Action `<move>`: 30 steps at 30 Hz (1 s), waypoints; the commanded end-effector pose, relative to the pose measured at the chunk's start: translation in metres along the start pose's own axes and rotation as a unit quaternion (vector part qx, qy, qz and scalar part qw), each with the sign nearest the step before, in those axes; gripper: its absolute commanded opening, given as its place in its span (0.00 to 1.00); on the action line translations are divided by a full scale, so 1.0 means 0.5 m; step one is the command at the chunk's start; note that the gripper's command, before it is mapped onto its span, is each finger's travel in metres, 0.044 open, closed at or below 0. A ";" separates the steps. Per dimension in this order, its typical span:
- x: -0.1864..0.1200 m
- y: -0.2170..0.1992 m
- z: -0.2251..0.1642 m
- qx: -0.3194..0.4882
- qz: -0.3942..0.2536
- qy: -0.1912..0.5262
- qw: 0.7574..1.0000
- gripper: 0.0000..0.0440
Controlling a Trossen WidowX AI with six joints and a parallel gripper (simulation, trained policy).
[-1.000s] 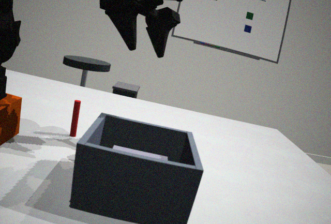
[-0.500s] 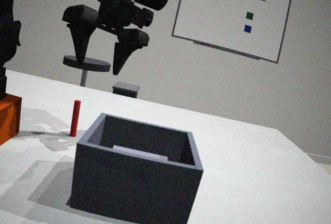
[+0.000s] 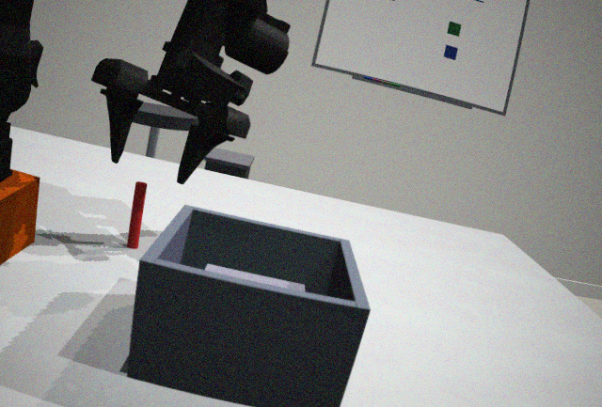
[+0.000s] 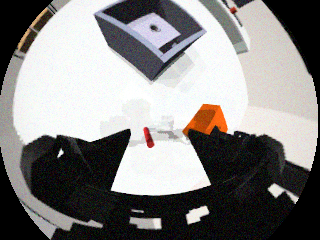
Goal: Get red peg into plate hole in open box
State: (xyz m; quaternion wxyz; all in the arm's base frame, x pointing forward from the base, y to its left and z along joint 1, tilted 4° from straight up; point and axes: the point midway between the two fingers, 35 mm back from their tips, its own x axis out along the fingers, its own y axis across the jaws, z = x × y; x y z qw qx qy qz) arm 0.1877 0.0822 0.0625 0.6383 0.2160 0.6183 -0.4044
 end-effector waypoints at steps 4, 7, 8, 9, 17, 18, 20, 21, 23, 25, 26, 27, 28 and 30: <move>0.061 0.015 -0.022 0.023 0.009 0.007 1.000 0.94; 0.085 0.022 -0.030 0.030 0.019 0.009 0.999 0.94; 0.093 0.025 -0.032 0.033 0.023 0.009 0.999 0.93; 0.100 0.026 -0.035 0.035 0.026 0.010 0.999 0.93; 0.143 0.024 -0.055 0.052 0.032 0.020 0.998 0.72; 0.147 0.022 -0.057 0.055 0.031 0.023 0.998 0.67; 0.154 0.018 -0.061 0.059 0.027 0.029 0.997 0.55; 0.156 0.017 -0.063 0.060 0.025 0.032 0.997 0.49; 0.158 0.017 -0.065 0.061 0.024 0.039 0.997 0.38; 0.158 0.018 -0.067 0.059 0.024 0.047 0.997 0.26; 0.158 0.019 -0.068 0.058 0.024 0.051 0.997 0.20; 0.157 0.019 -0.069 0.057 0.024 0.055 0.997 0.14; 0.155 0.020 -0.069 0.056 0.024 0.060 0.996 0.08; 0.152 0.019 -0.069 0.054 0.023 0.068 0.996 0.00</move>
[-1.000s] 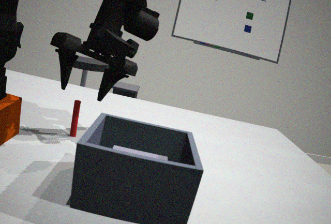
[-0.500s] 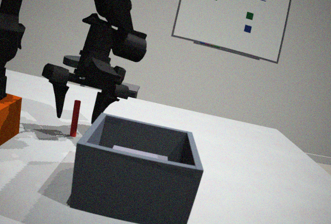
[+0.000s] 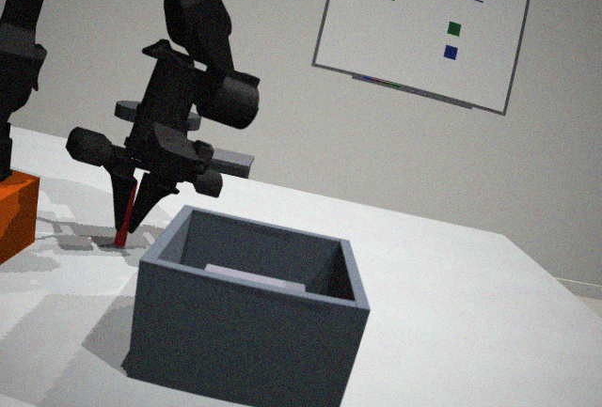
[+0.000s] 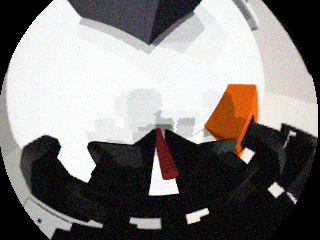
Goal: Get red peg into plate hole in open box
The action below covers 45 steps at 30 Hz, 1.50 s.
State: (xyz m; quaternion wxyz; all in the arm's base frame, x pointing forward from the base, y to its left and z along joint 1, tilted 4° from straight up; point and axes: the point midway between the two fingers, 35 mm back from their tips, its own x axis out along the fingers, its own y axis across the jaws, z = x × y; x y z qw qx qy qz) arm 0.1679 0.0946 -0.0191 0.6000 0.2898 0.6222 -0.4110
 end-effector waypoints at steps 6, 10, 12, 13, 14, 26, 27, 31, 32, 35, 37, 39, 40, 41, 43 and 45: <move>-0.027 -0.004 0.019 -0.021 0.015 -0.017 1.000 0.00; -0.047 -0.010 0.032 -0.033 0.022 -0.033 0.999 0.00; -0.057 -0.012 0.039 -0.039 0.027 -0.041 0.998 0.00; -0.063 -0.013 0.042 -0.042 0.029 -0.044 0.998 0.00; -0.068 -0.014 0.045 -0.045 0.031 -0.048 0.997 0.00; -0.148 -0.011 0.094 -0.085 0.056 -0.092 0.991 0.00; -0.155 -0.011 0.099 -0.087 0.058 -0.095 0.990 0.00; -0.184 -0.007 0.119 -0.095 0.065 -0.106 0.988 0.00; -0.191 -0.006 0.124 -0.096 0.067 -0.108 0.987 0.00; -0.212 -0.002 0.141 -0.099 0.071 -0.115 0.986 0.00; -0.225 0.002 0.152 -0.100 0.074 -0.120 0.985 0.00; -0.237 0.005 0.166 -0.099 0.077 -0.124 0.984 0.00; -0.243 0.007 0.173 -0.099 0.078 -0.126 0.984 0.00; -0.247 0.008 0.180 -0.098 0.079 -0.127 0.984 0.00; -0.254 0.009 0.195 -0.095 0.079 -0.129 0.984 0.00; -0.258 0.010 0.209 -0.091 0.080 -0.129 0.984 0.00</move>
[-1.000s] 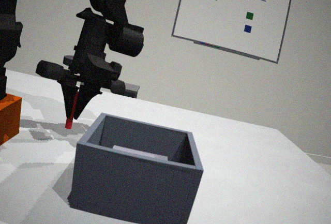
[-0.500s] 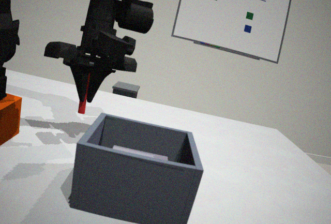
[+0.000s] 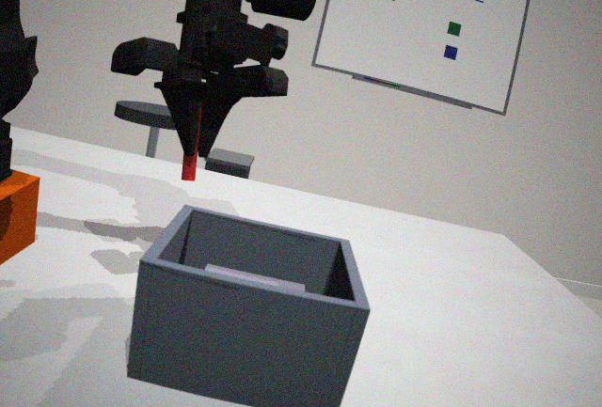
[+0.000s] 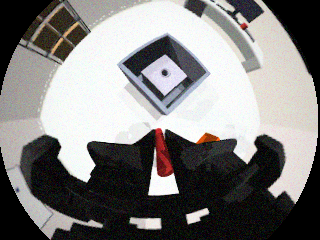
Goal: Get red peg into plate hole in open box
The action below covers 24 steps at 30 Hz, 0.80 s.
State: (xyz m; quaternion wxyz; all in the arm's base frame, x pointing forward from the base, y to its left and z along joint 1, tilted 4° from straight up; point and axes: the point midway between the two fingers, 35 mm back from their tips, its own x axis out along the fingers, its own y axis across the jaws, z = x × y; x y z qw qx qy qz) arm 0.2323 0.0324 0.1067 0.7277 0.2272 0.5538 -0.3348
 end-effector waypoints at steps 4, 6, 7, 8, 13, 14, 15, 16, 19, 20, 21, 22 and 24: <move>-0.004 -0.004 0.055 0.014 0.000 -0.006 1.000 0.00; -0.002 -0.005 0.070 0.021 0.002 -0.006 1.000 0.00; 0.000 -0.006 0.077 0.024 0.002 -0.006 1.000 0.00; 0.001 -0.007 0.084 0.027 0.003 -0.006 1.000 0.00; 0.011 -0.012 0.120 0.045 0.005 -0.008 0.999 0.00; 0.014 -0.013 0.128 0.048 0.005 -0.009 0.999 0.00; 0.016 -0.014 0.135 0.052 0.006 -0.009 0.999 0.00; 0.019 -0.015 0.142 0.056 0.006 -0.010 0.998 0.00; 0.028 -0.018 0.164 0.067 0.008 -0.012 0.998 0.00; 0.031 -0.019 0.171 0.071 0.009 -0.013 0.997 0.00; 0.035 -0.020 0.178 0.075 0.010 -0.013 0.997 0.00; 0.038 -0.022 0.185 0.079 0.010 -0.014 0.997 0.00; 0.046 -0.024 0.199 0.086 0.011 -0.015 0.996 0.00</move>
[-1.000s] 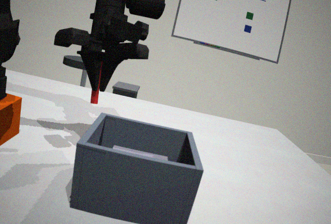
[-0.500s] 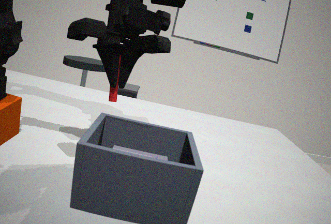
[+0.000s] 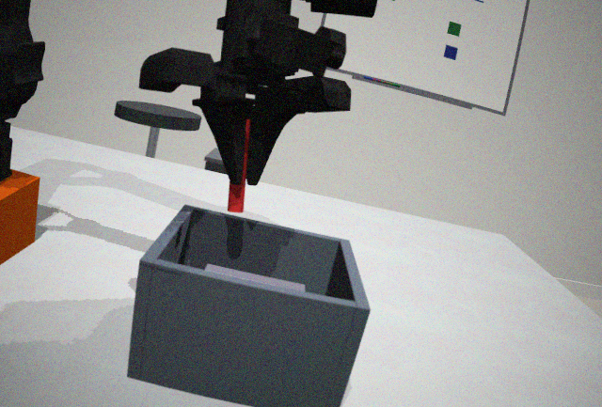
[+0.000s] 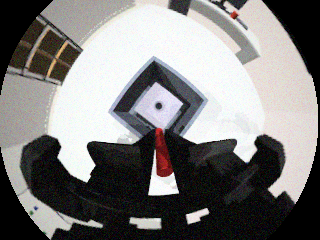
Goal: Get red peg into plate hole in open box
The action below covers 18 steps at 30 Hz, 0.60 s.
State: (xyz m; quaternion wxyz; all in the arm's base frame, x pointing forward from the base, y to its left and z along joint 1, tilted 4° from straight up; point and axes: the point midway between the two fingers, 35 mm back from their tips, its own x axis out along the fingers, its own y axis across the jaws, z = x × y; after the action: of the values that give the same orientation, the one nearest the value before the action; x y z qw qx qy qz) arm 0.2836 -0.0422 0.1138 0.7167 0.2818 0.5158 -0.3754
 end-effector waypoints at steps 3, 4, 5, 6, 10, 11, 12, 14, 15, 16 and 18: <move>0.020 0.004 0.041 0.020 0.007 -0.002 1.000 0.00; 0.024 0.004 0.047 0.023 0.008 -0.002 1.000 0.00; 0.028 0.003 0.053 0.026 0.008 -0.001 1.000 0.01; 0.032 0.003 0.058 0.029 0.008 0.000 1.000 0.01; 0.049 0.001 0.074 0.039 0.009 0.005 0.999 0.01; 0.054 0.001 0.077 0.040 0.008 0.007 0.999 0.01; 0.059 0.001 0.080 0.042 0.008 0.008 0.999 0.01; 0.070 0.001 0.084 0.045 0.008 0.012 0.999 0.01; 0.077 0.001 0.086 0.046 0.007 0.014 0.999 0.01; 0.083 0.001 0.087 0.047 0.006 0.016 0.999 0.01; 0.096 0.001 0.087 0.048 0.004 0.021 0.999 0.01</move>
State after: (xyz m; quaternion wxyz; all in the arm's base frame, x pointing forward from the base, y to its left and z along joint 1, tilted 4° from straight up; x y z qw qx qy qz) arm 0.3115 -0.0855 0.0886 0.6959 0.3225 0.5071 -0.3931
